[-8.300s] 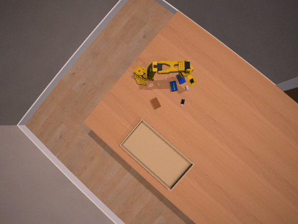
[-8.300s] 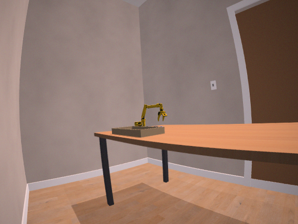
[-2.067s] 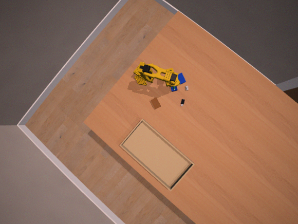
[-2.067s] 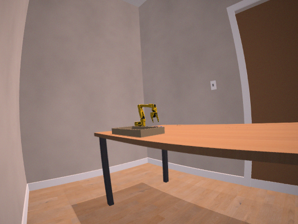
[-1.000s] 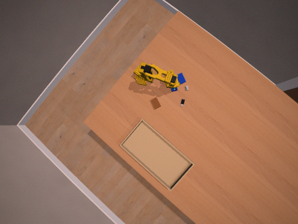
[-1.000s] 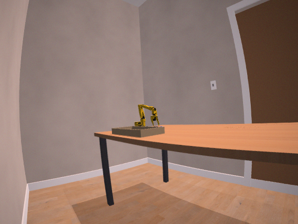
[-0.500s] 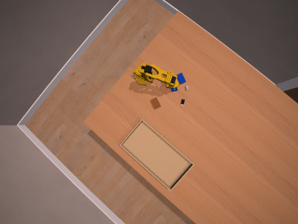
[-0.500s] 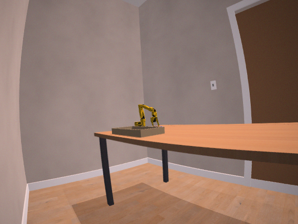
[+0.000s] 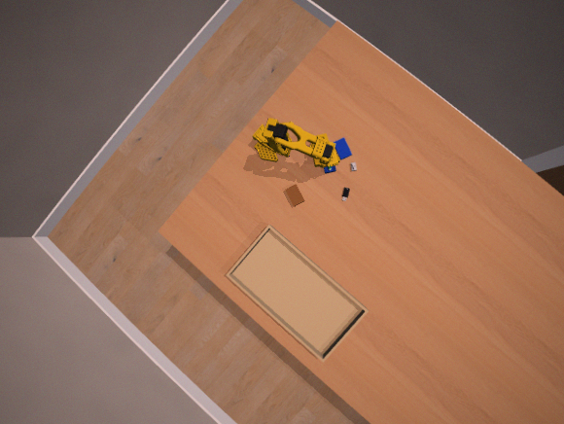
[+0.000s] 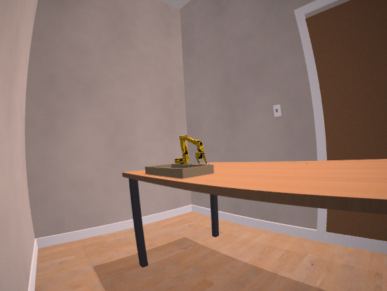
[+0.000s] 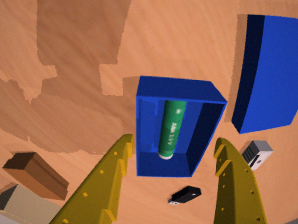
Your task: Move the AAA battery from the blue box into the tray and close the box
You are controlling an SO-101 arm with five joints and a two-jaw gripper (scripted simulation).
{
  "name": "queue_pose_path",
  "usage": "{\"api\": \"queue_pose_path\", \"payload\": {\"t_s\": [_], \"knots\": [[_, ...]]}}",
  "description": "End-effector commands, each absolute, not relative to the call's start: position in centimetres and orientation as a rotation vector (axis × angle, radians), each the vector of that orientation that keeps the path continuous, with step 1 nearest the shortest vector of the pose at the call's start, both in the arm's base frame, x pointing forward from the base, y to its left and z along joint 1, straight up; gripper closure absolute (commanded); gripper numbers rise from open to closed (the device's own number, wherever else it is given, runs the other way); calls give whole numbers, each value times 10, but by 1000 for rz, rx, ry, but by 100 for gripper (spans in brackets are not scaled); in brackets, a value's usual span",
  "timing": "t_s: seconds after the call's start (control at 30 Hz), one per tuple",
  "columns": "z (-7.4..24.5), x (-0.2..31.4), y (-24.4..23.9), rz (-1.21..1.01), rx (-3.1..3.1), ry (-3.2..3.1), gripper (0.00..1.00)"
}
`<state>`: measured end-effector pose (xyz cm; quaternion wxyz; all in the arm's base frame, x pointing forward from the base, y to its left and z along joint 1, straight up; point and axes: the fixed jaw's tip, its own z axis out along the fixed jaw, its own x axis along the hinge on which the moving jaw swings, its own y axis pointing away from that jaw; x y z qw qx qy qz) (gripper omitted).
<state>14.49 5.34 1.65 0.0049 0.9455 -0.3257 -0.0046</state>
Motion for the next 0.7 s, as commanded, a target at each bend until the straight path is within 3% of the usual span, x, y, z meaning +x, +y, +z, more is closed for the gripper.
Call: {"api": "queue_pose_path", "payload": {"t_s": [0.0,0.67], "knots": [[17,147,53,0,2971,-1023,71],[13,146,52,0,2971,-1023,71]]}}
